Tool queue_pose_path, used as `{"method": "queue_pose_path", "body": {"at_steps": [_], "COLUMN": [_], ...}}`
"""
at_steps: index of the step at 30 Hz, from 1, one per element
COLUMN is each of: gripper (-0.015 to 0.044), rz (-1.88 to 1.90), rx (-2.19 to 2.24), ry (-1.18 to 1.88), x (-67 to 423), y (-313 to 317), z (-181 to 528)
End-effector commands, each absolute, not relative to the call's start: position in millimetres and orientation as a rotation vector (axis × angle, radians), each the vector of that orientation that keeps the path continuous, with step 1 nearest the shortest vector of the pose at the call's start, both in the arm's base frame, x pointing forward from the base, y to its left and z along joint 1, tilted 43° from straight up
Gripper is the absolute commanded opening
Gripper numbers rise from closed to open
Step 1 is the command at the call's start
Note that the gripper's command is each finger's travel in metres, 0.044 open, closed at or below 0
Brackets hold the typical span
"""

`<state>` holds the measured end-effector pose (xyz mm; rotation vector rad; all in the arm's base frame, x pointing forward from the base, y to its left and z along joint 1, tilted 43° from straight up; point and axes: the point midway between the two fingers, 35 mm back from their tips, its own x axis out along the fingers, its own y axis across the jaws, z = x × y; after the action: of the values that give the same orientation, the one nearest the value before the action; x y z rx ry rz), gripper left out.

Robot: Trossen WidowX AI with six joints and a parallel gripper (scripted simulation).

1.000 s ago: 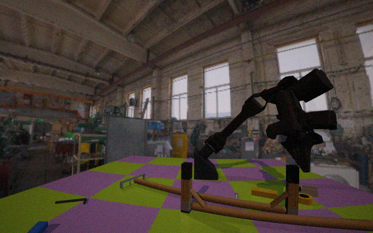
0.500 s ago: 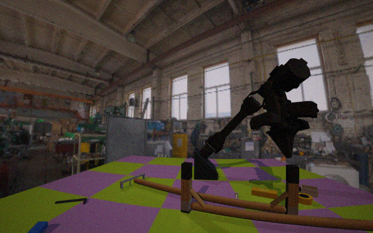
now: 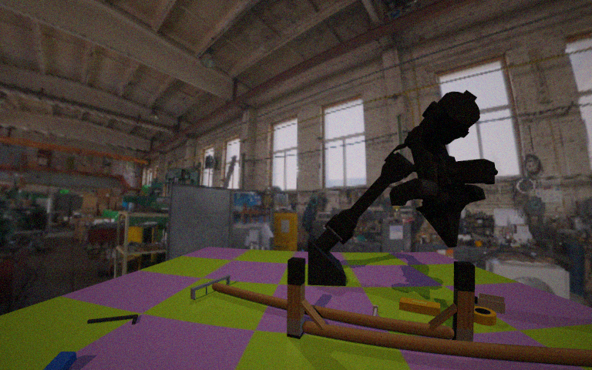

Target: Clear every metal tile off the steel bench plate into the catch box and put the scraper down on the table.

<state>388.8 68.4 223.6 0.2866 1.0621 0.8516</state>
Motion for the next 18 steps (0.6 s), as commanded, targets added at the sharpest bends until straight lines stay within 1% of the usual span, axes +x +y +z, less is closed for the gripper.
{"method": "queue_pose_path", "body": {"at_steps": [1,18], "gripper": [0.0000,0.0000], "rz": [0.853,0.852], "rx": [0.293,0.291], "ry": [1.067,1.067], "x": [389,392], "y": [74,98], "z": [218,193]}}
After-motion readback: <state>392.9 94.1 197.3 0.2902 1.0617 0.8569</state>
